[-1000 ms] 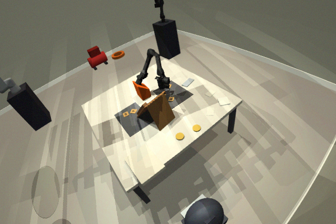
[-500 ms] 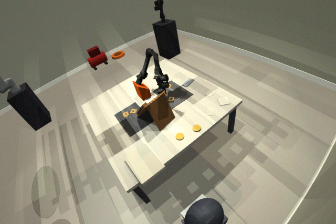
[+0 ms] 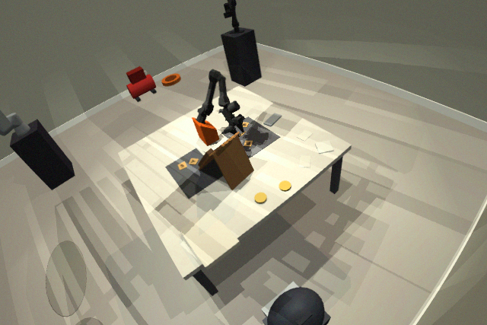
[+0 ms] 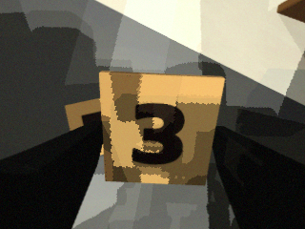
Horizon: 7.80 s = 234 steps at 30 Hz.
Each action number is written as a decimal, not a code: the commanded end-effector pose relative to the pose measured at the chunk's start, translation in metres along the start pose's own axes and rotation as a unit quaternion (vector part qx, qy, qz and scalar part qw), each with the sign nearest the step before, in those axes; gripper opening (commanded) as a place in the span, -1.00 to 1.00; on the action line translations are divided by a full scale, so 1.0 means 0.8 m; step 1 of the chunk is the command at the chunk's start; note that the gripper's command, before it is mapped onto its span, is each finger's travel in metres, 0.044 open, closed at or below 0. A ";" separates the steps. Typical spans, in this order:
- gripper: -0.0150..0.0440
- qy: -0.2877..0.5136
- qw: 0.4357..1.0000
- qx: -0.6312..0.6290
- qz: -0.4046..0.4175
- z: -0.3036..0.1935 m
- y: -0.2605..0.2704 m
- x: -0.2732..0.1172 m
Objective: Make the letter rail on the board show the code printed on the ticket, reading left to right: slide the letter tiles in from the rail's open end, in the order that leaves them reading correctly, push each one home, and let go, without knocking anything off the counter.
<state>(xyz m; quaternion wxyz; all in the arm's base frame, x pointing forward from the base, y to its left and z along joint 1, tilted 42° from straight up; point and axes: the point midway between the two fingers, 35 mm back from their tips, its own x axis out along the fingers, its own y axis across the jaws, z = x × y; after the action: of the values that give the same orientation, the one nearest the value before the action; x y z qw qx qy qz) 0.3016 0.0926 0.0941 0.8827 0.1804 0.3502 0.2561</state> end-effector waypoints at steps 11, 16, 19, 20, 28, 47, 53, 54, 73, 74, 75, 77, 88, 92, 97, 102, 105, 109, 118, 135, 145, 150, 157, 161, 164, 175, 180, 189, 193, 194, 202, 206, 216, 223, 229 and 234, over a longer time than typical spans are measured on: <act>-0.49 -0.132 0.983 0.129 -0.022 0.048 -0.028 -0.039; -0.49 -0.132 0.983 0.129 -0.022 0.047 -0.028 -0.039; -0.49 -0.132 0.983 0.129 -0.022 0.047 -0.028 -0.039; -0.49 -0.132 0.983 0.129 -0.022 0.047 -0.028 -0.039; -0.49 -0.132 0.983 0.129 -0.022 0.047 -0.032 -0.038; -0.49 -0.132 0.983 0.129 -0.022 0.042 -0.043 -0.037; -0.49 -0.132 0.983 0.129 -0.022 0.041 -0.046 -0.037; -0.49 -0.132 0.983 0.129 -0.022 0.040 -0.047 -0.037; -0.49 -0.132 0.983 0.128 -0.022 0.037 -0.059 -0.037; -0.49 -0.132 0.983 0.128 -0.022 0.037 -0.059 -0.037; -0.49 -0.132 0.983 0.128 -0.022 0.037 -0.060 -0.037; -0.49 -0.132 0.983 0.128 -0.022 0.037 -0.061 -0.037; -0.49 -0.132 0.983 0.128 -0.022 0.035 -0.068 -0.037; -0.49 -0.132 0.983 0.128 -0.022 0.034 -0.070 -0.037; -0.49 -0.132 0.983 0.128 -0.022 0.034 -0.073 -0.037; -0.49 -0.132 0.983 0.128 -0.022 0.033 -0.076 -0.038; -0.49 -0.132 0.983 0.128 -0.022 0.032 -0.078 -0.038; -0.49 -0.132 0.983 0.128 -0.022 0.032 -0.081 -0.038; -0.49 -0.132 0.983 0.128 -0.022 0.030 -0.086 -0.038; -0.49 -0.132 0.983 0.128 -0.023 0.027 -0.097 -0.038; -0.49 -0.132 0.983 0.128 -0.023 0.026 -0.103 -0.038; -0.49 -0.132 0.983 0.128 -0.023 0.026 -0.106 -0.038; -0.49 -0.132 0.983 0.128 -0.023 0.025 -0.110 -0.038; -0.49 -0.132 0.983 0.128 -0.023 0.024 -0.113 -0.038; -0.49 -0.132 0.983 0.128 -0.023 0.023 -0.114 -0.038; -0.49 -0.132 0.983 0.127 -0.023 0.022 -0.121 -0.039; -0.49 -0.132 0.983 0.127 -0.023 0.021 -0.124 -0.039; -0.49 -0.132 0.983 0.127 -0.023 0.019 -0.130 -0.039; -0.49 -0.132 0.983 0.127 -0.023 0.019 -0.132 -0.039; -0.49 -0.132 0.983 0.127 -0.023 0.018 -0.133 -0.039; -0.49 -0.132 0.983 0.127 -0.023 0.017 -0.138 -0.039; -0.49 -0.132 0.983 0.127 -0.023 0.016 -0.140 -0.039; -0.49 -0.132 0.983 0.127 -0.023 0.015 -0.146 -0.039; -0.49 -0.132 0.983 0.127 -0.023 0.014 -0.150 -0.039; -0.49 -0.132 0.983 0.127 -0.023 0.013 -0.154 -0.039; -0.49 -0.132 0.983 0.127 -0.023 0.012 -0.157 -0.039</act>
<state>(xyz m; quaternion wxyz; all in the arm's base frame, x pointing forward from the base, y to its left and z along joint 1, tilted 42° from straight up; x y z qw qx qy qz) 0.3293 -0.0273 0.0564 0.8972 0.3151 0.2642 0.1609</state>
